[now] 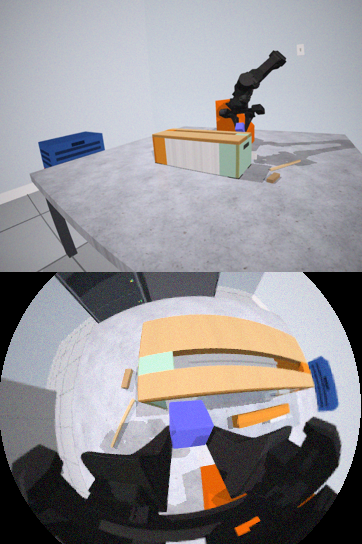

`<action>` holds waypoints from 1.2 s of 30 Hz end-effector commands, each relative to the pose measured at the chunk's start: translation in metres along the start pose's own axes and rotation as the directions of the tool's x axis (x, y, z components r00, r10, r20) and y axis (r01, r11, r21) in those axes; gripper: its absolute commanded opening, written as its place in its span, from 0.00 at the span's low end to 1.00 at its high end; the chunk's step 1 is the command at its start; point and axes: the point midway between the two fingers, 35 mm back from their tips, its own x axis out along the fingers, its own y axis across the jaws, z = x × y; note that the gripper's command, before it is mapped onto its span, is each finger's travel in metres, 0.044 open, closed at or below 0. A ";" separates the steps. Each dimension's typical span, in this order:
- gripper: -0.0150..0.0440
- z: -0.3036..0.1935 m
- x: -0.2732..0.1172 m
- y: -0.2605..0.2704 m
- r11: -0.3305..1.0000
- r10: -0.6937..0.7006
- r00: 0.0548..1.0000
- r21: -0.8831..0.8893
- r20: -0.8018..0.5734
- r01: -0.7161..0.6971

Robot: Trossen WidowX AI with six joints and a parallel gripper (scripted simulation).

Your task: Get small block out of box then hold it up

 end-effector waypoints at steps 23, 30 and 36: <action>0.25 0.005 -0.018 0.000 0.547 0.054 0.999 0.836 0.009 -0.037; 0.25 0.006 -0.023 0.001 0.305 0.069 0.998 0.952 0.014 -0.034; 0.25 0.007 -0.027 0.001 0.080 0.082 0.996 0.996 0.018 -0.025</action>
